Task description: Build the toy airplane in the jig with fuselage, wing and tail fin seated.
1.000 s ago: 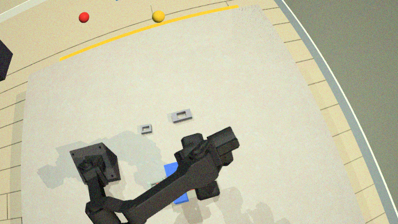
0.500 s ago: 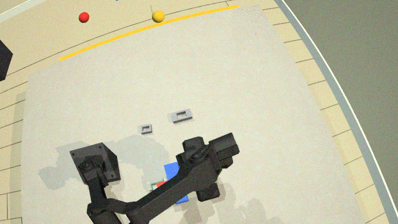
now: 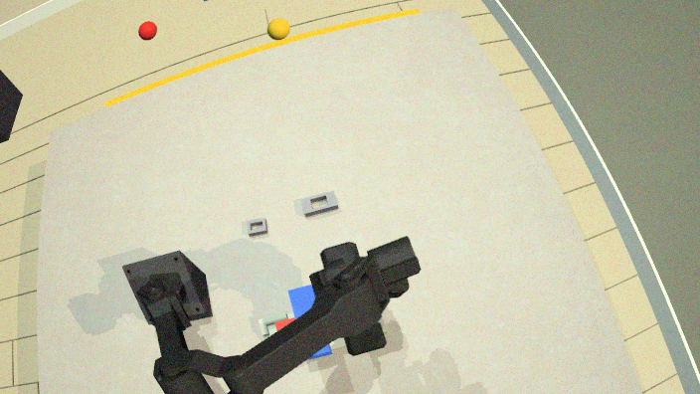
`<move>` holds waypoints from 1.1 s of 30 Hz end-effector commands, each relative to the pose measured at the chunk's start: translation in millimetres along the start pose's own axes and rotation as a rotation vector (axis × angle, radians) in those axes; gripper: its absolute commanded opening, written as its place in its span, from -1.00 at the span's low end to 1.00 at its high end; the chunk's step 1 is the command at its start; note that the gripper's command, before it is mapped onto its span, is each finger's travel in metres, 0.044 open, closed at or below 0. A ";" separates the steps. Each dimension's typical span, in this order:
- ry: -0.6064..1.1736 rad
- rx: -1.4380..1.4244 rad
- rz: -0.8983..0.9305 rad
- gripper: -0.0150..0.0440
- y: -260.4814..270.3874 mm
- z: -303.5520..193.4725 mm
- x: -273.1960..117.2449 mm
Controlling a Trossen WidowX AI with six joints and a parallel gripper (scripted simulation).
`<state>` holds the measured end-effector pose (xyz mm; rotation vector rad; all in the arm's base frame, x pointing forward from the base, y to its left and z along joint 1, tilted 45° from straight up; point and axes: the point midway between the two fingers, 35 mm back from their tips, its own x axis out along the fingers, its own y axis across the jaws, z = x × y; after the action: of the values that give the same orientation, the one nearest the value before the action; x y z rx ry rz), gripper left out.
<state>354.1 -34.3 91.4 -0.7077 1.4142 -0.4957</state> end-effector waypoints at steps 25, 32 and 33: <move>0.000 0.000 0.000 0.39 0.0 0.0 0.0; 0.001 -0.004 0.004 0.39 1.8 3.7 -52.7; 0.001 -0.005 0.002 0.39 1.7 2.9 -68.1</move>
<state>350.3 -16.3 110.8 -0.7125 1.4365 -0.5014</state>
